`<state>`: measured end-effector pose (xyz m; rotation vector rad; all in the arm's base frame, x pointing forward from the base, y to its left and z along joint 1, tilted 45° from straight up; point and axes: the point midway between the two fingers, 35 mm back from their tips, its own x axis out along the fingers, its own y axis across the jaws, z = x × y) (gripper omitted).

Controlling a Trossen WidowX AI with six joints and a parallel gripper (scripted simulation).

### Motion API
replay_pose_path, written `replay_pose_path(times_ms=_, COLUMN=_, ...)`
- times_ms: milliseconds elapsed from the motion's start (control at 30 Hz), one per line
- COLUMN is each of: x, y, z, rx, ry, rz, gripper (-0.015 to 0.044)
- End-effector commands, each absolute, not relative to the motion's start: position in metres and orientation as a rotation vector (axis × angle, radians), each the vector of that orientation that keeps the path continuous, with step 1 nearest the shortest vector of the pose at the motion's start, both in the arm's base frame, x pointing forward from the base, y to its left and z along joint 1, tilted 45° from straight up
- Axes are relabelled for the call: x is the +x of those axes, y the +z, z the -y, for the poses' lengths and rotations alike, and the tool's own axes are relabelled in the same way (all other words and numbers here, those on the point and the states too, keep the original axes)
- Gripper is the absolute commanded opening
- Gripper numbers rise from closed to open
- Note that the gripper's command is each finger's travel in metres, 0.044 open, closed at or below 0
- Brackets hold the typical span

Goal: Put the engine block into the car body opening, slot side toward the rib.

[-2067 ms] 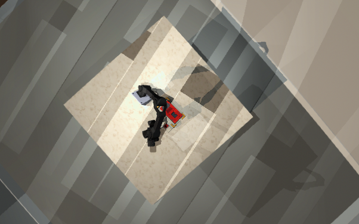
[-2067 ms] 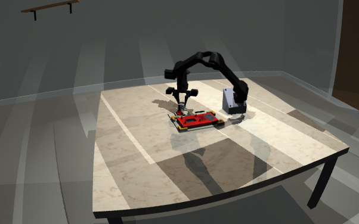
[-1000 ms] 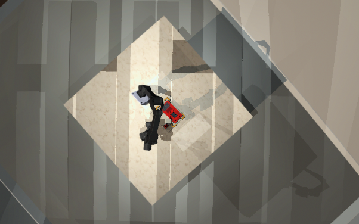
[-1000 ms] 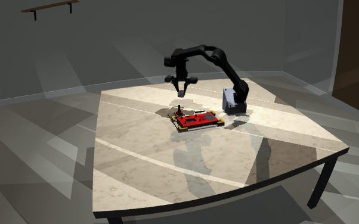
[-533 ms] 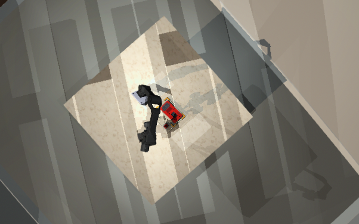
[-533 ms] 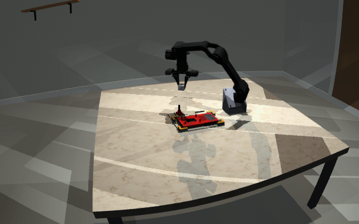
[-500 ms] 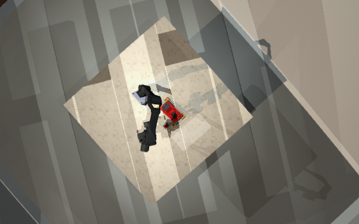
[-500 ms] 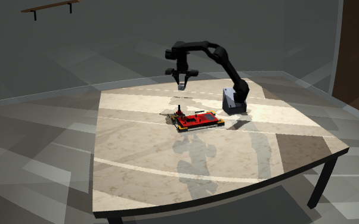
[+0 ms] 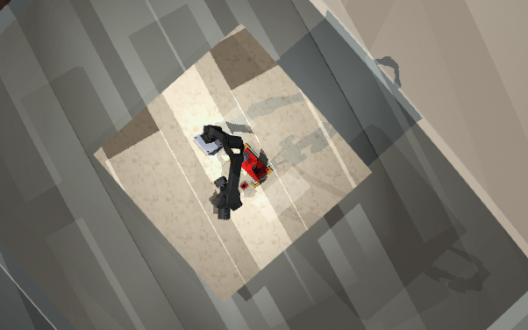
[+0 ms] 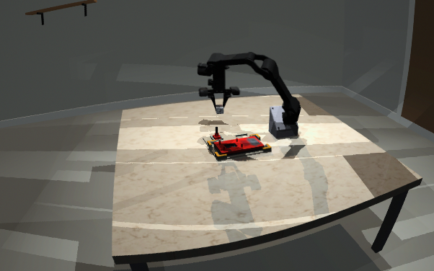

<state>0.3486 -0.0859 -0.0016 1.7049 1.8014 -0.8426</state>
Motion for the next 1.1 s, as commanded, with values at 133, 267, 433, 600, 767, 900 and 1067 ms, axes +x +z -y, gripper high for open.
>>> replay_pose_path(times_ms=133, x=0.352, y=0.010, z=0.064, rx=1.565, ry=-0.615, rz=-1.810, gripper=0.0000)
replay_pose_path(times_ms=267, x=0.353, y=0.016, z=0.052, rx=1.486, ry=-0.500, rz=-1.810, gripper=0.0000)
replay_pose_path(times_ms=433, x=0.354, y=0.023, z=0.036, rx=1.385, ry=-0.359, rz=-1.805, gripper=0.0000)
replay_pose_path(times_ms=600, x=0.354, y=0.030, z=0.021, rx=1.282, ry=-0.220, rz=-1.793, gripper=0.0000)
replay_pose_path(times_ms=767, x=0.352, y=0.037, z=0.006, rx=1.179, ry=-0.085, rz=-1.774, gripper=0.0000)
replay_pose_path(times_ms=900, x=0.351, y=0.042, z=-0.006, rx=1.098, ry=0.019, rz=-1.755, gripper=0.0000)
replay_pose_path(times_ms=1067, x=0.349, y=0.049, z=-0.021, rx=0.995, ry=0.147, rz=-1.726, gripper=0.0000)
